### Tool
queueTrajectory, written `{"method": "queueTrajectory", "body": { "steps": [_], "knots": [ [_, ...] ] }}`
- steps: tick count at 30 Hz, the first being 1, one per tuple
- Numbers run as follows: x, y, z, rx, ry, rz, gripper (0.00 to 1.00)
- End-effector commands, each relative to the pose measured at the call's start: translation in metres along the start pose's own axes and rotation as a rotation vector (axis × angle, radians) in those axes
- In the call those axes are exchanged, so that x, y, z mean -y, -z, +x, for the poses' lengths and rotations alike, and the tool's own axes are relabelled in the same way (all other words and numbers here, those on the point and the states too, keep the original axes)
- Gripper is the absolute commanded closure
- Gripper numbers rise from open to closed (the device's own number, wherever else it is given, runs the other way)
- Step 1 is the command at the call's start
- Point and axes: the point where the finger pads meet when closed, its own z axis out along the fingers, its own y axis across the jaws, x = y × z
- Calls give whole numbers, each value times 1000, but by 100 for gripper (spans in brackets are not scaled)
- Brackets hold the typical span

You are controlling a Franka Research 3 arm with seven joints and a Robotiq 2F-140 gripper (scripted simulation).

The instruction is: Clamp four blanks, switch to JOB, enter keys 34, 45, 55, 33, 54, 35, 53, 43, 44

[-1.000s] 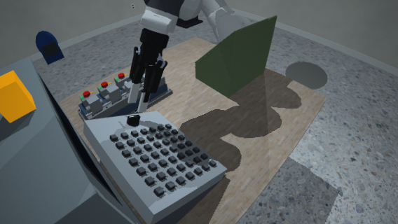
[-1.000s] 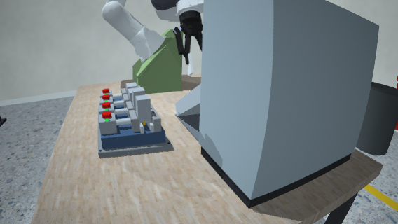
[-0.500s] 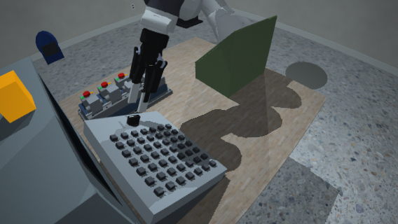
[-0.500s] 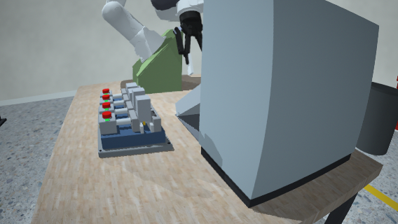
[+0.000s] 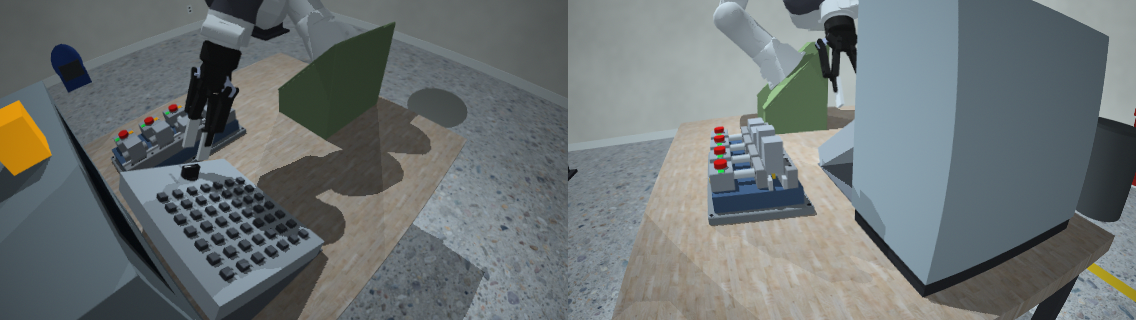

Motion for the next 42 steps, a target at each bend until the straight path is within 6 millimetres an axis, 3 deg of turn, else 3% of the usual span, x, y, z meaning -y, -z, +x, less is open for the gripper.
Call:
{"method": "queueTrajectory", "body": {
  "steps": [1, 42],
  "knots": [
    [0, -1, 0, 0, -7, 0, 67],
    [0, -29, 0, 0, -7, 0, 67]
  ]
}}
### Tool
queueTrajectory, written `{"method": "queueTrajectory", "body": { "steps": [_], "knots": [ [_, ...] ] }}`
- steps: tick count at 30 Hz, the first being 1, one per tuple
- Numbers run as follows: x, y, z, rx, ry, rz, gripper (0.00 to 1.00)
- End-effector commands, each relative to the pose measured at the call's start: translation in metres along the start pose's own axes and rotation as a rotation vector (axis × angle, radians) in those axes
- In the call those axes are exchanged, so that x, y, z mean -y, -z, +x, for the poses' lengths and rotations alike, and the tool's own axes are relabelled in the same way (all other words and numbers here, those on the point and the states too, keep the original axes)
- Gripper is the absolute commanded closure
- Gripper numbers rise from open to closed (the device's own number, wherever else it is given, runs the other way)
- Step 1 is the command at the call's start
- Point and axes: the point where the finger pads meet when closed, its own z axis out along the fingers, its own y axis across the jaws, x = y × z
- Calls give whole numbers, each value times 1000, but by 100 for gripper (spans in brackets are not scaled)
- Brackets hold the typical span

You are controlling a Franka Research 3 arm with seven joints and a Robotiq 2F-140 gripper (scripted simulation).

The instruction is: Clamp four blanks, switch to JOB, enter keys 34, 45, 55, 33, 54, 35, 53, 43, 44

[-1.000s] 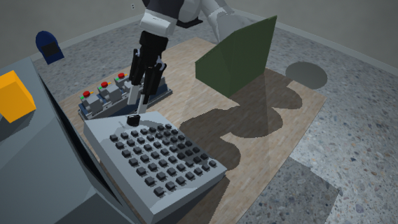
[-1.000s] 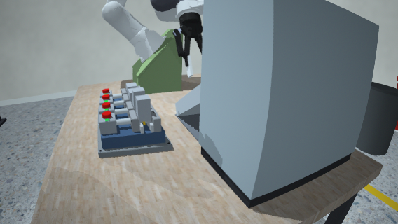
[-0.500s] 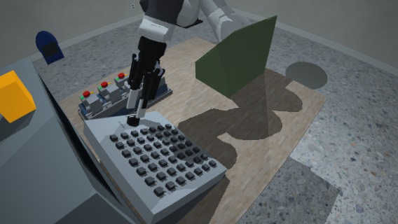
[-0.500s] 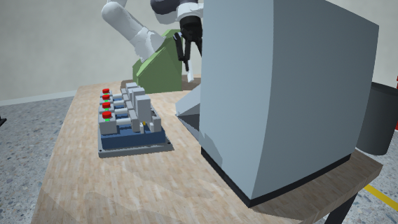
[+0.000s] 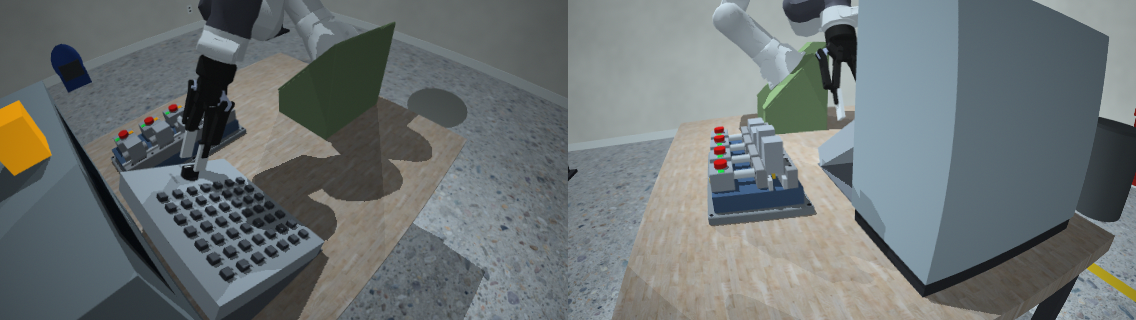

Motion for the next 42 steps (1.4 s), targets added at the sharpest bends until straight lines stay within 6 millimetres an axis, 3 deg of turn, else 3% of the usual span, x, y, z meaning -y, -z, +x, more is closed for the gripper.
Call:
{"method": "queueTrajectory", "body": {
  "steps": [1, 42],
  "knots": [
    [2, 0, 1, -2, -9, 4, 67],
    [2, -1, 1, -2, -9, 4, 67]
  ]
}}
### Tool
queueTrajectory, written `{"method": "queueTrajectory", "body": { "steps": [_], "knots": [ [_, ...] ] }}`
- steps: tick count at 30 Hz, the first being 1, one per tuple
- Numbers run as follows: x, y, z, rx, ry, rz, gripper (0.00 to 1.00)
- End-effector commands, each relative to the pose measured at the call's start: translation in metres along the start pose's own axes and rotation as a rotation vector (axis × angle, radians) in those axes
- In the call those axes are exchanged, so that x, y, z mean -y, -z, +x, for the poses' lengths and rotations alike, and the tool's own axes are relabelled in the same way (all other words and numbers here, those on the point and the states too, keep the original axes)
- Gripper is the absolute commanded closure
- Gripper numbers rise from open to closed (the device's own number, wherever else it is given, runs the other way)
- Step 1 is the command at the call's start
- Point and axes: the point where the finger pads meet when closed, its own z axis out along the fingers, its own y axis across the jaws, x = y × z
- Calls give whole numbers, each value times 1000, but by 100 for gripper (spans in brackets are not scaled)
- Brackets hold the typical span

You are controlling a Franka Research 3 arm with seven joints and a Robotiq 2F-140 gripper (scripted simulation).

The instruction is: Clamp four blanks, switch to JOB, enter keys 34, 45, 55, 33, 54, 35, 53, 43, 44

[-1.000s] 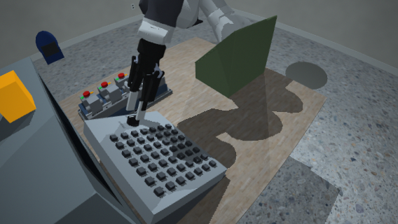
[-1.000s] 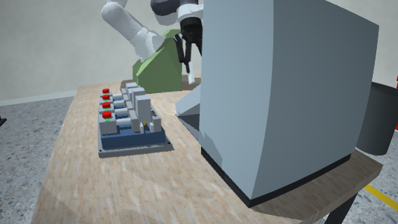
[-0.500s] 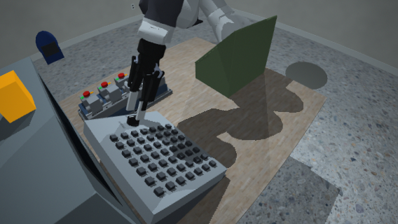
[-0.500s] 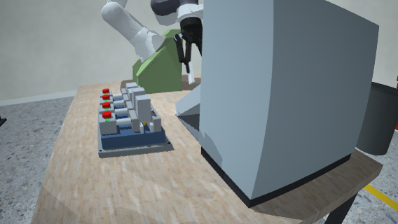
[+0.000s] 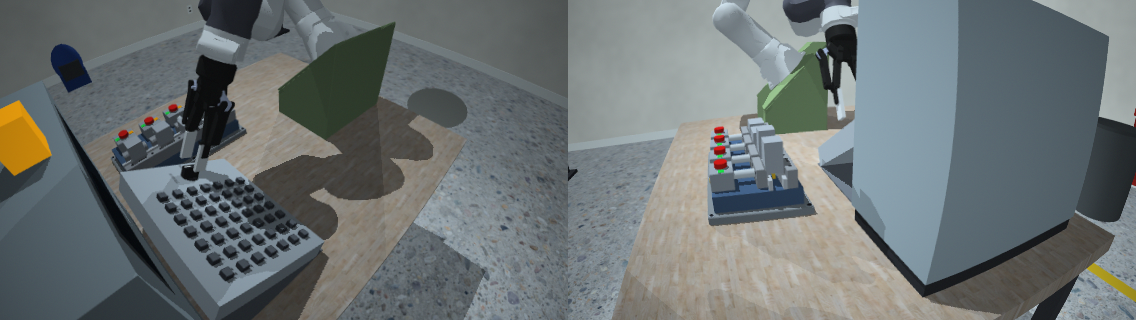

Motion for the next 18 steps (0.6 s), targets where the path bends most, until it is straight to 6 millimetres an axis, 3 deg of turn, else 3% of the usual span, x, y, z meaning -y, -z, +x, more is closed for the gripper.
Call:
{"method": "queueTrajectory", "body": {
  "steps": [1, 18],
  "knots": [
    [1, -1, 1, -1, -8, 2, 67],
    [1, -12, 1, -1, -8, 2, 67]
  ]
}}
